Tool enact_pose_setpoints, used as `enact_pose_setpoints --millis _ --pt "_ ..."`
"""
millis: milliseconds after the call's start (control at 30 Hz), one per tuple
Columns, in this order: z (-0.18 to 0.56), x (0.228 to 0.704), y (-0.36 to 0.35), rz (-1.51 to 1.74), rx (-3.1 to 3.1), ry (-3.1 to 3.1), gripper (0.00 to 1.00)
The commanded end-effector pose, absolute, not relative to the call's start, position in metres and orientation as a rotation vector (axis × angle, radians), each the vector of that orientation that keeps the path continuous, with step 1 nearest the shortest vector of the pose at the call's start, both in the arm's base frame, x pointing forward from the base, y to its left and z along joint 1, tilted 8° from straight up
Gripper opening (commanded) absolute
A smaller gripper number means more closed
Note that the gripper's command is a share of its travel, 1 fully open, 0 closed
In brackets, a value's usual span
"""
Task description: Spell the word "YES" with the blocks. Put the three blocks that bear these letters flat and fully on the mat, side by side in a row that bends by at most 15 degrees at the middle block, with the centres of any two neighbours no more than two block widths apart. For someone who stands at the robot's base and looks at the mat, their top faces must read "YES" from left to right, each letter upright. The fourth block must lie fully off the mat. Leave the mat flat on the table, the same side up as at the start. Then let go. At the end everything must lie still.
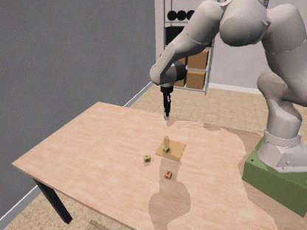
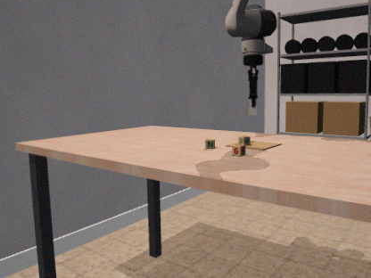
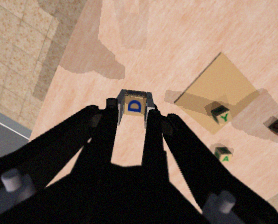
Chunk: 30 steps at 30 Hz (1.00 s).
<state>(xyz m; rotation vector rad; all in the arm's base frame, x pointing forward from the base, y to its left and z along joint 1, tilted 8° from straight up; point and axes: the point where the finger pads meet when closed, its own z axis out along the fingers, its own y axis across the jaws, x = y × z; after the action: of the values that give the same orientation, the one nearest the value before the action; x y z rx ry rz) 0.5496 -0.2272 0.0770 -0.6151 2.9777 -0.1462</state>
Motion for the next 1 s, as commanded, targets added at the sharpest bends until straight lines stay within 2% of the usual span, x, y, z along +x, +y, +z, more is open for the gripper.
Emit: enact_pose_setpoints --millis 0,967 --pt "0.077 0.55 -0.225 -0.125 -0.451 2.999 0.16" --pt "0.063 0.552 -0.225 -0.079 0.259 3.007 0.16"
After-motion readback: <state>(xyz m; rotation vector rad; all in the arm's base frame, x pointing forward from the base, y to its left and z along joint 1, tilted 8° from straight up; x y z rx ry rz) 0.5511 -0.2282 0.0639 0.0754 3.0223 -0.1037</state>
